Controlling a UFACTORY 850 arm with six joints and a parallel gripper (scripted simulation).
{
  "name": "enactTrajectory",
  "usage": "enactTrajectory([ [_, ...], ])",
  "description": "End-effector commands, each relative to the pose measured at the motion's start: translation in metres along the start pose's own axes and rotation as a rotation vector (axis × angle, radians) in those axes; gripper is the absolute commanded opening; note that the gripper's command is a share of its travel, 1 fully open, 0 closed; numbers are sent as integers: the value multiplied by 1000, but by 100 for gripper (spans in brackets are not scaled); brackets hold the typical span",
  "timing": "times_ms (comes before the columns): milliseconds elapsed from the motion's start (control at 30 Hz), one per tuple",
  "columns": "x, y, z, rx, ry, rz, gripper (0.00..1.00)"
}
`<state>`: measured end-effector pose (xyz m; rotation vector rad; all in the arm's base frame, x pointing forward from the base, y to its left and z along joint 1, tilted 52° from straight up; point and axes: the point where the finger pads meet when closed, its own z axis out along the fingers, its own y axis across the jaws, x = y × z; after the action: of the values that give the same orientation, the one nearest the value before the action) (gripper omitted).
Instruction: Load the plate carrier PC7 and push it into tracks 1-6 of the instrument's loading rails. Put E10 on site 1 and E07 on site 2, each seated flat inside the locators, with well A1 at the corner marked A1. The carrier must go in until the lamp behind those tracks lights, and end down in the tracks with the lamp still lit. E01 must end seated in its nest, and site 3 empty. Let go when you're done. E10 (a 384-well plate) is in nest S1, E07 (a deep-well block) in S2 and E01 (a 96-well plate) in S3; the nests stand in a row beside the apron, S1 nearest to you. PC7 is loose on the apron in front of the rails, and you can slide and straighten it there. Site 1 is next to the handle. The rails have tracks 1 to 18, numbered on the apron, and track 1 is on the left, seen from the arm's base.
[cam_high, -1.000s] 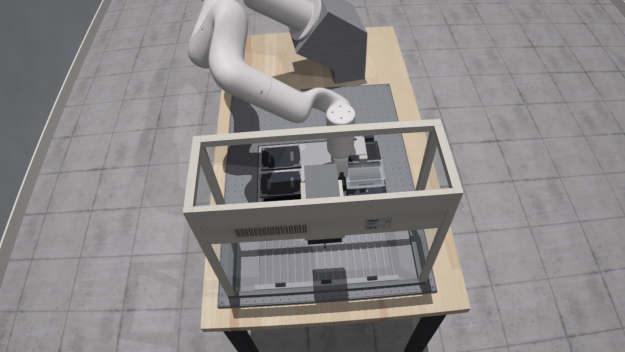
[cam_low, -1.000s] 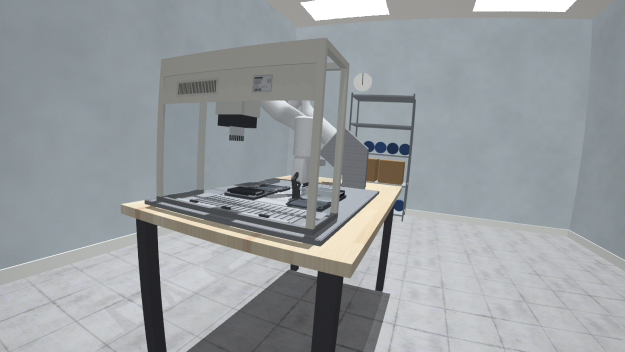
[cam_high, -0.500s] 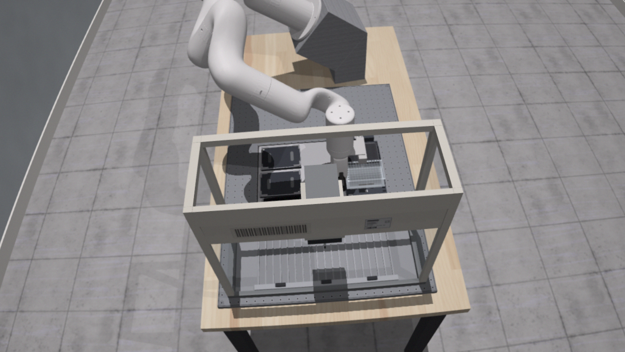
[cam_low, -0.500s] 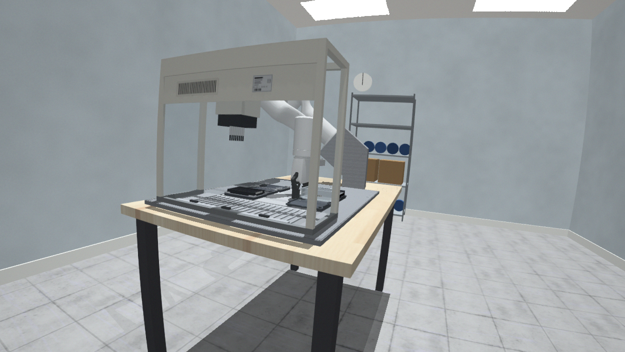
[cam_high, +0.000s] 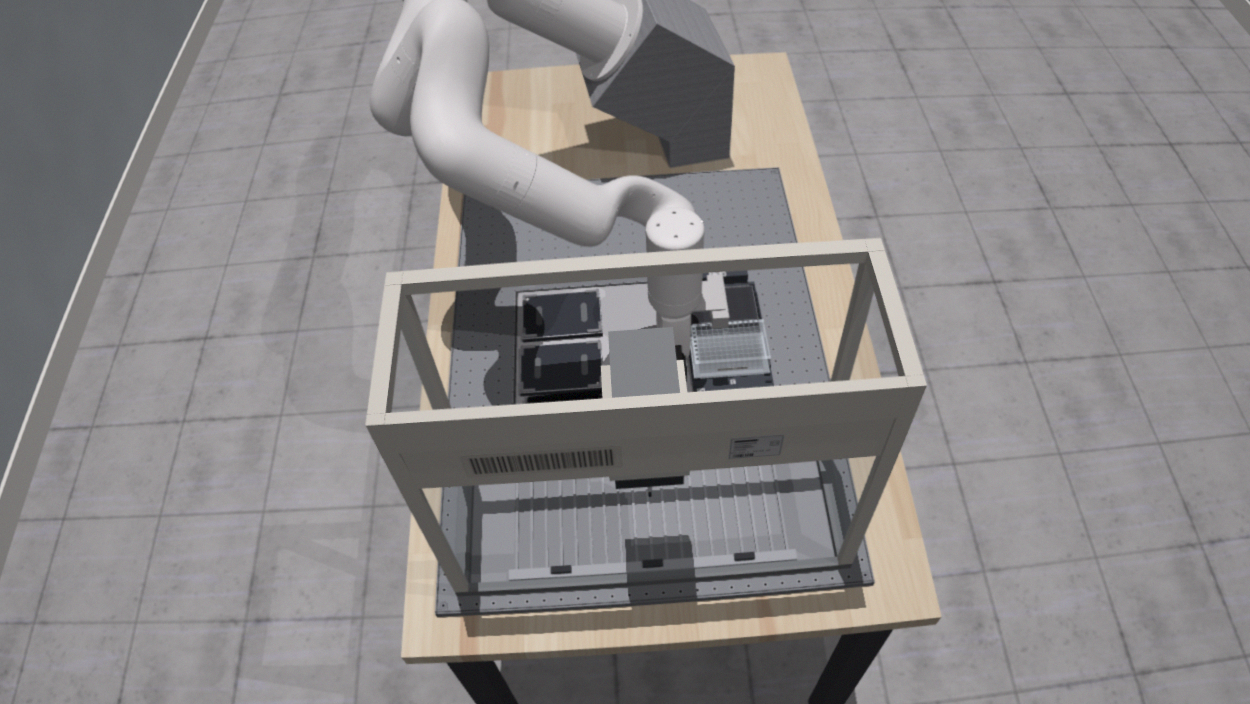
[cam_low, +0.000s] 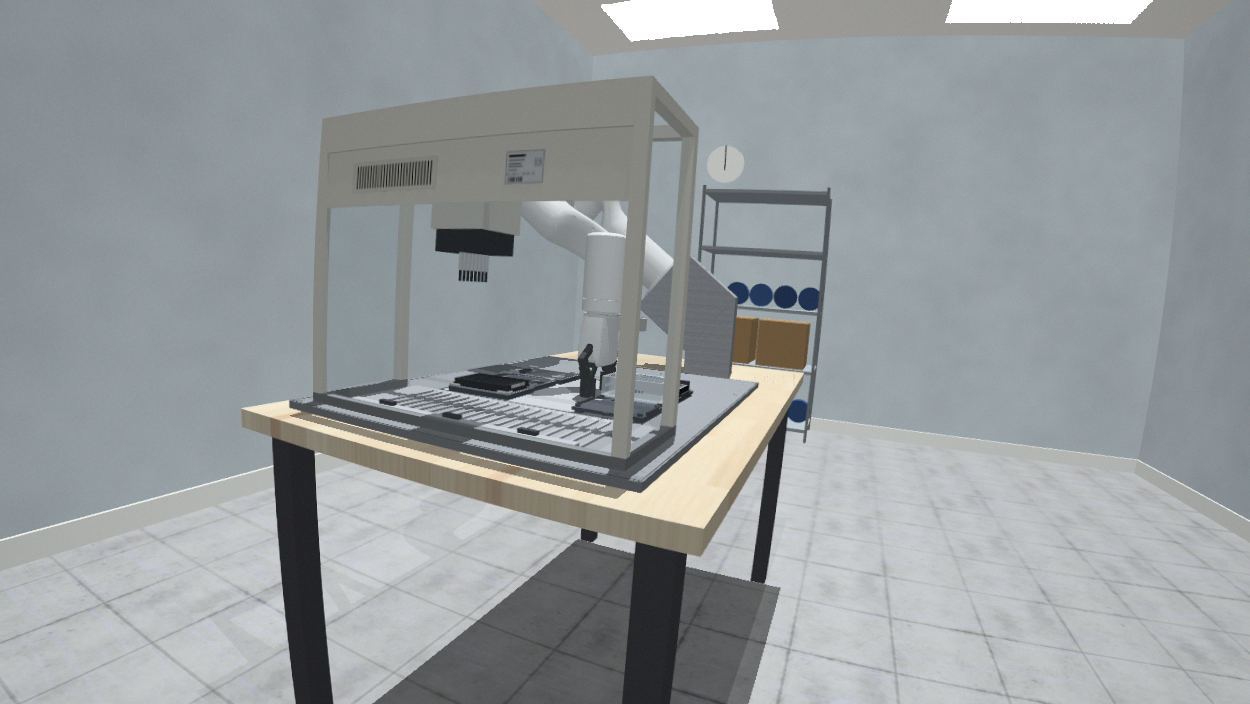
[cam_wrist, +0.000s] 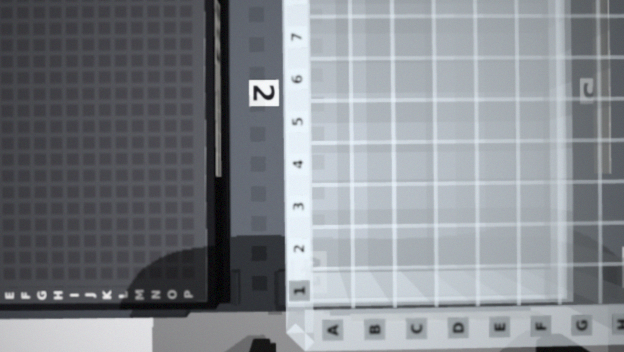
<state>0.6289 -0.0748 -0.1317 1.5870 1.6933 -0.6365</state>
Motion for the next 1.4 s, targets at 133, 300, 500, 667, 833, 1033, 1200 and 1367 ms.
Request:
enactTrajectory([
  [133, 0, 1, -2, -1, 0, 0, 100],
  [300, 0, 1, -11, -1, 0, 0, 100],
  [500, 0, 1, -21, -1, 0, 0, 100],
  [667, 0, 1, -26, -1, 0, 0, 100],
  [833, 0, 1, -34, -1, 0, 0, 100],
  [1033, 0, 1, -44, -1, 0, 0, 100],
  [1200, 0, 1, -51, -1, 0, 0, 100],
  [1367, 0, 1, -57, -1, 0, 0, 100],
])
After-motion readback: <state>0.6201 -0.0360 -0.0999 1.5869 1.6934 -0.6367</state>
